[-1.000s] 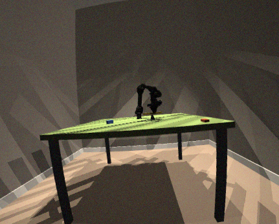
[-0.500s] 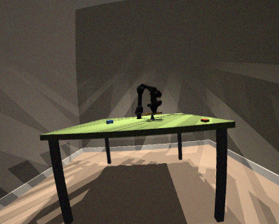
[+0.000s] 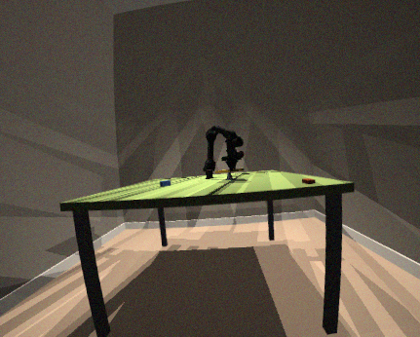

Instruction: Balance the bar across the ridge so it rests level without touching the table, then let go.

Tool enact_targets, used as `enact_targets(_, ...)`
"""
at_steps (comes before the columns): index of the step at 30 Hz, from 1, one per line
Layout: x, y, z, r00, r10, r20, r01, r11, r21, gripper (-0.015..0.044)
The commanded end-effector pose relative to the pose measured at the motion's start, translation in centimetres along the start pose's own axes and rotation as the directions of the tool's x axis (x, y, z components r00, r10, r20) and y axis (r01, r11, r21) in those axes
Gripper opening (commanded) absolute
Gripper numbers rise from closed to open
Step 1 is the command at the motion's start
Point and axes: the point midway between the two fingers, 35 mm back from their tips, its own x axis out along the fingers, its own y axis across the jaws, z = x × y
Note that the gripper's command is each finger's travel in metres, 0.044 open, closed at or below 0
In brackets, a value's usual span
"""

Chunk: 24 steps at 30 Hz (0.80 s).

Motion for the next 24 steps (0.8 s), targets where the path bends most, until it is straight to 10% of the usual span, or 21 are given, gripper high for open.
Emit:
enact_targets(1, 0.06, -0.03, 0.00, 1.000, -0.002, 0.000, 0.002, 1.000, 0.005, 0.0000)
enact_targets(24, 0.26, -0.03, 0.00, 1.000, -0.002, 0.000, 0.002, 1.000, 0.005, 0.0000)
